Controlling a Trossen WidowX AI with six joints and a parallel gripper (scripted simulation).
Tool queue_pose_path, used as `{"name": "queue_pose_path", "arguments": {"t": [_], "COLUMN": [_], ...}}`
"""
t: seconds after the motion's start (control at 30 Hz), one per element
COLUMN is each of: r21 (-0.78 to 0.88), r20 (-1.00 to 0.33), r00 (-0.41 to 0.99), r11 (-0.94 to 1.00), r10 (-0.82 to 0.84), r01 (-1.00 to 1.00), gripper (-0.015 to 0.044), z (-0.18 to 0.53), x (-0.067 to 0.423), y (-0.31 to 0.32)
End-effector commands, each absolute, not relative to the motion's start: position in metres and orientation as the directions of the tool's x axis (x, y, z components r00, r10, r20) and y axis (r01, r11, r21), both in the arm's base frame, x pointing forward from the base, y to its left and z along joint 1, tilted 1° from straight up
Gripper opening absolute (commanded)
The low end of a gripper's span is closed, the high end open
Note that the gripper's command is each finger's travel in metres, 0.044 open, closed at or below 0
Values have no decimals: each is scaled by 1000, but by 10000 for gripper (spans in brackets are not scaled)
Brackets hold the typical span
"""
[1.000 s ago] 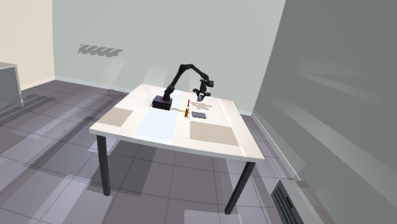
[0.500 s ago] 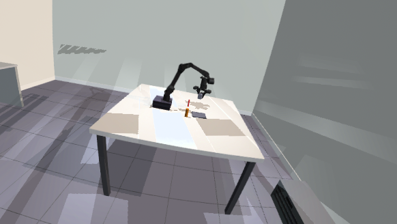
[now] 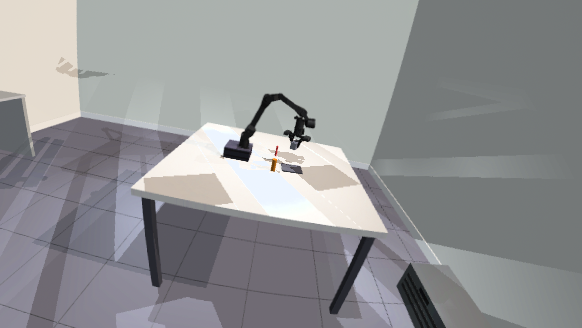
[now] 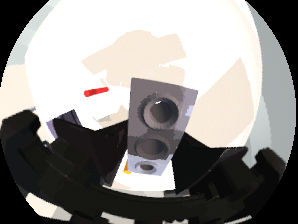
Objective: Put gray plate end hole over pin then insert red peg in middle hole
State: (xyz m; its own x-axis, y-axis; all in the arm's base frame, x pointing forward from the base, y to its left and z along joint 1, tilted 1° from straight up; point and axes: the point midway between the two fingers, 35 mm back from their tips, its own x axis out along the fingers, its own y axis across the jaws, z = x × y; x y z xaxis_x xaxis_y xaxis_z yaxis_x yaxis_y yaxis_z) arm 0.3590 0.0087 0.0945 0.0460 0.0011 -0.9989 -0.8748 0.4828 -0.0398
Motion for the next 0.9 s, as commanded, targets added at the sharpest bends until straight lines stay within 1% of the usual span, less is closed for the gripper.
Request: {"name": "queue_pose_path", "arguments": {"t": [0.0,0.87], "r21": [-36,-37], "r20": [-999,-999], "r00": [44,42], "r11": [484,521], "r10": [5,-2], "r01": [-874,-853], "gripper": [0,0], "z": [87,49], "x": [358,343], "y": [-4,-78]}}
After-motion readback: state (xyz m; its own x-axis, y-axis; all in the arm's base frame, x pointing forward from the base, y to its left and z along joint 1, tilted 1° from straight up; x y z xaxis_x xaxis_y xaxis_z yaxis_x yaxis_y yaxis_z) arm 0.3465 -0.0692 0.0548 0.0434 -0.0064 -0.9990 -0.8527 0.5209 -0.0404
